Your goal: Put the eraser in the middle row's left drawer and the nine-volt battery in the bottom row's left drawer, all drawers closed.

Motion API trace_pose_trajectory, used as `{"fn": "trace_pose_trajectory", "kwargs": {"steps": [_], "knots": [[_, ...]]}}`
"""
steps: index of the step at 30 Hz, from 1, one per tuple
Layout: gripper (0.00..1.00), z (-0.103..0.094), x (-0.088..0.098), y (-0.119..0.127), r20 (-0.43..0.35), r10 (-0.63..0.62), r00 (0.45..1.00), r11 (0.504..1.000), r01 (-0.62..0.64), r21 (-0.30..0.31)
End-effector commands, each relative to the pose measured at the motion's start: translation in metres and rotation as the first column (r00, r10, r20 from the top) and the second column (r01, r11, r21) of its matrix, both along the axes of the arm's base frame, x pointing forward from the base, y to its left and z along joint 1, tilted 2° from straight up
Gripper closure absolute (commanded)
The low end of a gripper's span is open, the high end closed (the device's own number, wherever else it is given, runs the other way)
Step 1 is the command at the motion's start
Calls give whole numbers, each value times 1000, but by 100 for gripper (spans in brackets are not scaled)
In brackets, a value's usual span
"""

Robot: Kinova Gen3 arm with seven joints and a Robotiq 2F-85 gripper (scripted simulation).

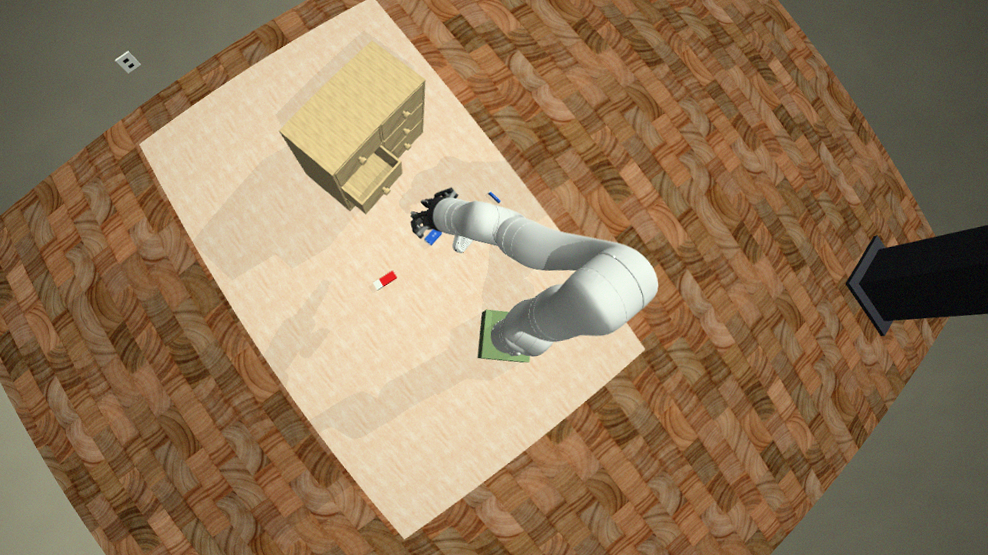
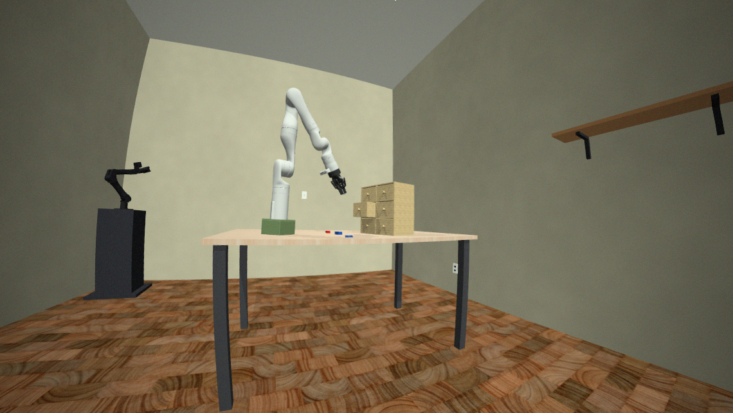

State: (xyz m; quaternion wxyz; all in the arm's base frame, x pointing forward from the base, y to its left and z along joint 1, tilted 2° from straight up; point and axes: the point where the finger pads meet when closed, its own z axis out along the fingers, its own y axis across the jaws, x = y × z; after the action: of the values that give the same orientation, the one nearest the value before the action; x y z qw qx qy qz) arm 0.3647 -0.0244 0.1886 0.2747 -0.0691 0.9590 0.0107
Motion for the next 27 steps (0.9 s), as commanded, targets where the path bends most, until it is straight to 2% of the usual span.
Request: {"fn": "trace_pose_trajectory", "kwargs": {"steps": [1, 27], "knots": [[67, 1, 0, 0, -2, 2, 1000, 1000, -2, -5], [67, 9, -7, -2, -53, -2, 999, 1000, 2, -16]]}}
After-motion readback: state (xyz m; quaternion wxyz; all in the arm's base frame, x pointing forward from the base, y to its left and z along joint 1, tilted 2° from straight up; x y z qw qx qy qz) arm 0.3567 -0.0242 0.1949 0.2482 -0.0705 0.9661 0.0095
